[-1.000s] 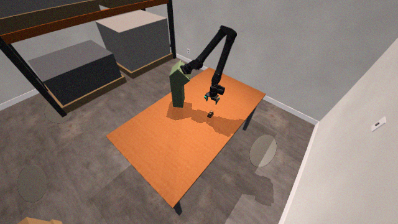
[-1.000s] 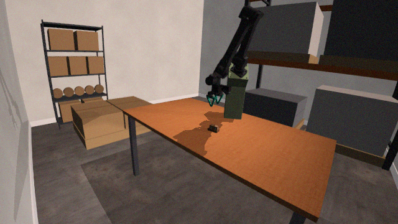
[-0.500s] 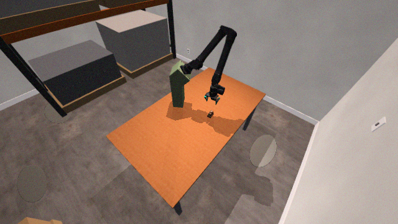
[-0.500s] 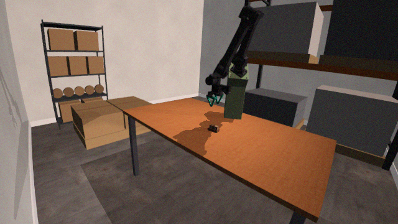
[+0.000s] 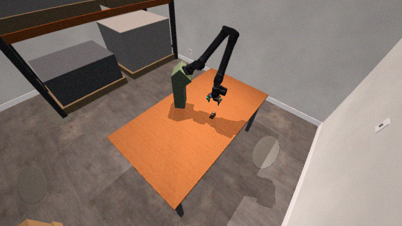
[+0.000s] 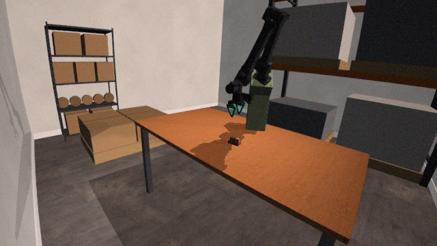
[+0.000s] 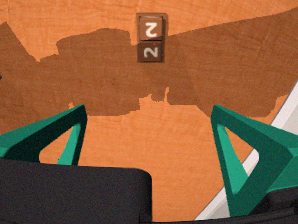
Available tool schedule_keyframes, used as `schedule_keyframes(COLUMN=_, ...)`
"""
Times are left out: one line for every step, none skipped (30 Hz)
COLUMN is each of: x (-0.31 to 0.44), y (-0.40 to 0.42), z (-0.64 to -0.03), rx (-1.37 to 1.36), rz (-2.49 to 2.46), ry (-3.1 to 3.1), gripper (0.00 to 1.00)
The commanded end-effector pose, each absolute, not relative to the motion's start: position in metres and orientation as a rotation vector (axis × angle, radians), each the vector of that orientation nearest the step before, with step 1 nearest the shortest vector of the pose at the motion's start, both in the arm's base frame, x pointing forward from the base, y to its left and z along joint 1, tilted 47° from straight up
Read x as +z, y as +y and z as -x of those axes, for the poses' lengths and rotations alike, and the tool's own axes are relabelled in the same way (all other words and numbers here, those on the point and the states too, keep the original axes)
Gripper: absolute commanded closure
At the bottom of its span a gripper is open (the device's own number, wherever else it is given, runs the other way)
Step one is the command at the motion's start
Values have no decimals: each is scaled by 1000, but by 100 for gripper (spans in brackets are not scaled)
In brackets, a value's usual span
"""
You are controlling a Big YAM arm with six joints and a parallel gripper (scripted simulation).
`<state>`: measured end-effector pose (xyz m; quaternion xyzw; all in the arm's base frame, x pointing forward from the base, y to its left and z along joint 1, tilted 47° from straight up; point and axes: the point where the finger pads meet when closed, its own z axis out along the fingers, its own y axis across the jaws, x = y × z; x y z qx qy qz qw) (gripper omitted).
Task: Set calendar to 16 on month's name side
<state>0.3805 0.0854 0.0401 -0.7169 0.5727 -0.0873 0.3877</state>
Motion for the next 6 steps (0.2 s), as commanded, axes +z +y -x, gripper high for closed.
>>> schedule_keyframes(x=39, y=80, z=-380, rx=-229, rz=1826, ry=1460, gripper=0)
schedule_keyframes(x=39, y=80, z=-380, rx=-229, rz=1826, ry=1460, gripper=0)
schedule_keyframes(x=39, y=80, z=-380, rx=-229, rz=1826, ry=1460, gripper=0)
schedule_keyframes(x=39, y=80, z=-380, rx=-229, rz=1826, ry=1460, gripper=0)
schedule_keyframes(x=39, y=80, z=-380, rx=-229, rz=1826, ry=1460, gripper=0)
schedule_keyframes(x=39, y=80, z=-380, rx=-229, rz=1826, ry=1460, gripper=0)
